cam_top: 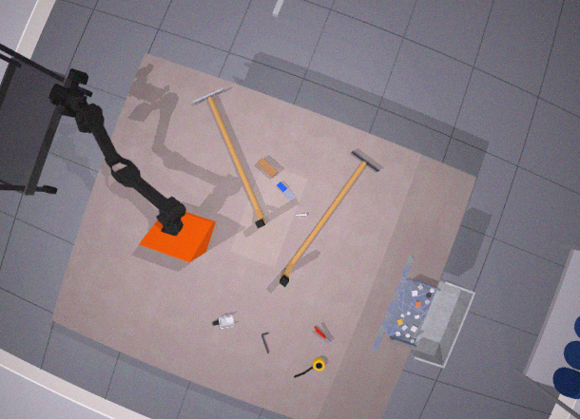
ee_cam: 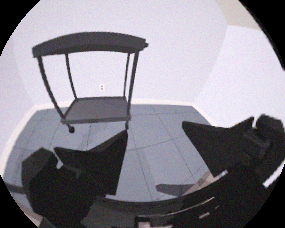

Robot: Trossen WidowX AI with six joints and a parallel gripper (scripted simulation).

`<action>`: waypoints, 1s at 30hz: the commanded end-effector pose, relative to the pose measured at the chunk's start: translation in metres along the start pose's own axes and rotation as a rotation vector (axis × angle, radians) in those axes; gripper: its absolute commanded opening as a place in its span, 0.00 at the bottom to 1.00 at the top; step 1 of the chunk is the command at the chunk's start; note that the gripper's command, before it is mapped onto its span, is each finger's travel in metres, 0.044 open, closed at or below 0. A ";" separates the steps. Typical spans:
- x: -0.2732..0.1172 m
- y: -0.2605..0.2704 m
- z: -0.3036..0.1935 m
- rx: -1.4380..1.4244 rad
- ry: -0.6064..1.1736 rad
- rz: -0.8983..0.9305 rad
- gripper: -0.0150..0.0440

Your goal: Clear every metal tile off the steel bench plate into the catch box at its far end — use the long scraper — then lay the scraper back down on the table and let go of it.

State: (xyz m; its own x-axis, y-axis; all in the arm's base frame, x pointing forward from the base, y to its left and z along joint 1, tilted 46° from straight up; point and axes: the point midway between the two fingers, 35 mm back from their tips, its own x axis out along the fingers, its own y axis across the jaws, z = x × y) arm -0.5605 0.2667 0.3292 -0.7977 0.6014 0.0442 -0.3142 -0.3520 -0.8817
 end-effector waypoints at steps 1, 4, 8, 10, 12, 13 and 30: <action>0.000 0.000 0.001 0.000 0.000 0.000 0.98; -0.004 -0.004 0.010 -0.005 -0.003 0.003 1.00; -0.010 -0.010 0.027 -0.014 -0.008 0.008 1.00; -0.014 -0.013 0.035 -0.018 -0.010 0.011 1.00; -0.017 -0.016 0.043 -0.022 -0.013 0.014 1.00; -0.019 -0.018 0.047 -0.025 -0.014 0.015 1.00; -0.050 -0.040 0.097 -0.055 -0.030 0.033 1.00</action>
State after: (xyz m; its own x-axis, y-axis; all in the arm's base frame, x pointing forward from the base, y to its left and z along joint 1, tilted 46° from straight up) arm -0.5612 0.1800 0.4043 -0.8277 0.5605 0.0291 -0.2608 -0.3383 -0.9042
